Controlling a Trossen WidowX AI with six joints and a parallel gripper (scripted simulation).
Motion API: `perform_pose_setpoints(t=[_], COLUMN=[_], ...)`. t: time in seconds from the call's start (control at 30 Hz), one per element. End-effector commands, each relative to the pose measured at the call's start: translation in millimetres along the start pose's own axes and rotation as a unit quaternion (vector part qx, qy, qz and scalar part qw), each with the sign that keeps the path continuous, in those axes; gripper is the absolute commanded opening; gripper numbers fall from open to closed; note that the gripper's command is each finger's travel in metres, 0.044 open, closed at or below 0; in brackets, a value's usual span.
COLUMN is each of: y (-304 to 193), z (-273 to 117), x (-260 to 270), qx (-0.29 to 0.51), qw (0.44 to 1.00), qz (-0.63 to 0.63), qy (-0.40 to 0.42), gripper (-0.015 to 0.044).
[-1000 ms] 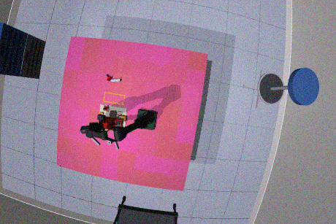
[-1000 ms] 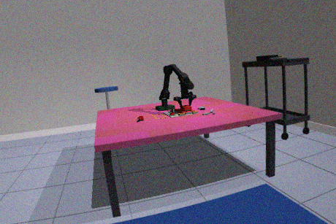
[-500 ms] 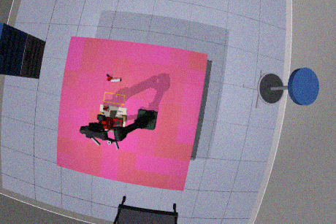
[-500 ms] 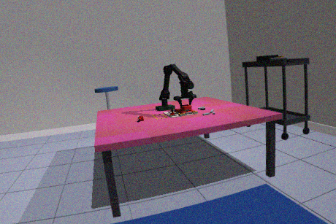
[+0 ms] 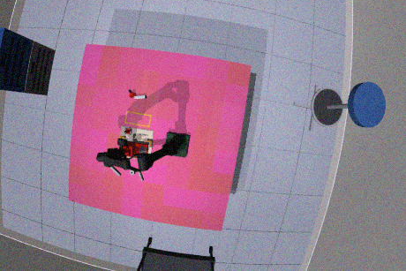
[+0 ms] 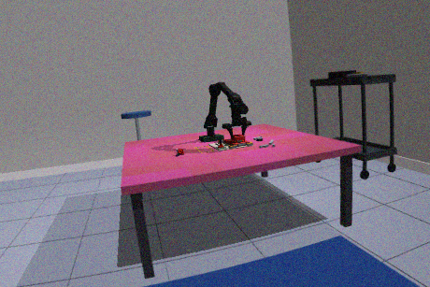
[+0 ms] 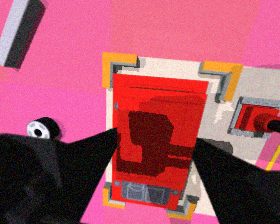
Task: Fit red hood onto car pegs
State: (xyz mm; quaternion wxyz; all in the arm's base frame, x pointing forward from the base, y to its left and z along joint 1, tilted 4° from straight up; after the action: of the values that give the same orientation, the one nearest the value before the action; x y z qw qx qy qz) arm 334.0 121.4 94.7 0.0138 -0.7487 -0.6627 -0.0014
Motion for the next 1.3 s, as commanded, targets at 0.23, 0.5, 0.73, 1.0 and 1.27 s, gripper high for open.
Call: perform_pose_setpoints(t=[0.23, 0.5, 0.73, 1.0, 1.27], y=[0, 0, -1, -1, -1], z=[4, 7, 9, 12, 10], x=[0, 0, 0, 0, 0], qx=[0.0, -0.001, -0.001, -0.002, -0.003], qw=[1.0, 1.0, 1.0, 1.0, 1.0], qz=[0.0, 0.0, 0.0, 0.0, -0.001], qy=[0.0, 0.0, 0.0, 0.001, 0.002], gripper=[0.0, 0.0, 0.0, 0.0, 0.0])
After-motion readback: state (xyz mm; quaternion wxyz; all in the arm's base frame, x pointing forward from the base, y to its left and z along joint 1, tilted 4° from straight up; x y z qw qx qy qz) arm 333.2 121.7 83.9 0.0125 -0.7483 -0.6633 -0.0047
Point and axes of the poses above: the point midway between the two fingers, 35 mm back from their tips, its own z axis out along the fingers, its own x axis across the jaws, y = z × x, the point moved 5 cm from there along -z, back along the fingers, and after that the axes turned 14 degrees about z, right-handed, at the moved point
